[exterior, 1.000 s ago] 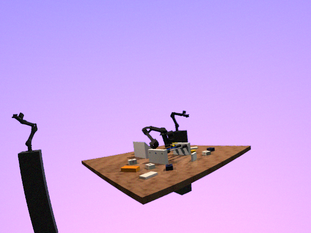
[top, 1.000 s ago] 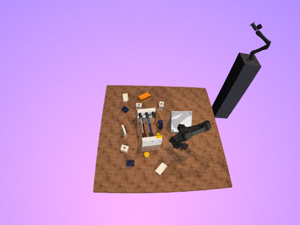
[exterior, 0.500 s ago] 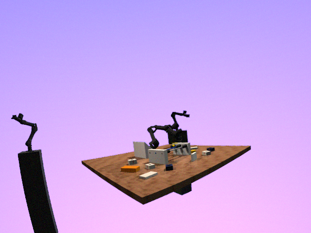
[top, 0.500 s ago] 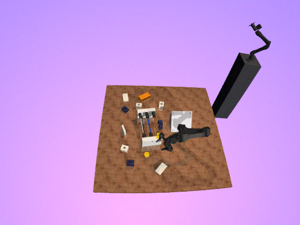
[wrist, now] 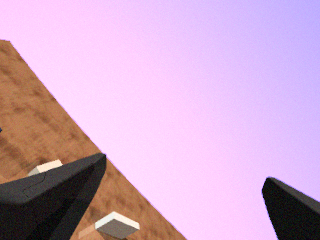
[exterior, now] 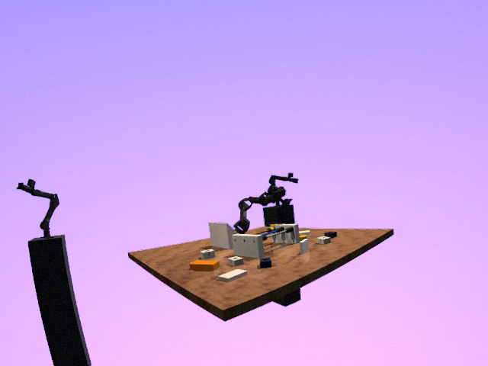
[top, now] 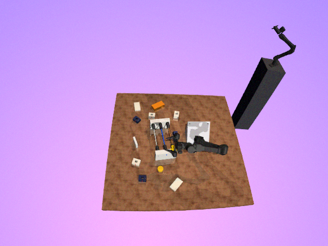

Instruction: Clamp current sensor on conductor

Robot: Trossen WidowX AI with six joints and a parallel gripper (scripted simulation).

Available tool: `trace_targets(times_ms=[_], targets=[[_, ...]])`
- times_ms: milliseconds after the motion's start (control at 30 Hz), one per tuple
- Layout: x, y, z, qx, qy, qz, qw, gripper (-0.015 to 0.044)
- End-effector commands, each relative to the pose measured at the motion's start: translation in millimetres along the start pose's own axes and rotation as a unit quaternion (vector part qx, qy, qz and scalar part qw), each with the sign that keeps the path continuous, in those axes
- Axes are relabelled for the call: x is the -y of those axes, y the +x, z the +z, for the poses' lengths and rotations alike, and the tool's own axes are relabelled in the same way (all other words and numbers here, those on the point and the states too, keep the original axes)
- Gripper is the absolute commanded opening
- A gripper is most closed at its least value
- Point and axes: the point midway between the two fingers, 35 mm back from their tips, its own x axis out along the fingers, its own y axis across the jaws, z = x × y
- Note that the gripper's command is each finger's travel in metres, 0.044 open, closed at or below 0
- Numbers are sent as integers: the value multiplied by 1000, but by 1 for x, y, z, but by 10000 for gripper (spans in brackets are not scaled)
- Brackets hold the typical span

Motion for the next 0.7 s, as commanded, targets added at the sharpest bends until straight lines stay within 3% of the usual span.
trace_targets(times_ms=[0,333,500,667], targets=[[5,3,-1,-2,-1,-11,1000,440],[51,27,-143,-338,-86,27,937,440],[72,0,-214,-504,-60,96,856,440],[81,-41,-259,-617,21,186,764,440]])
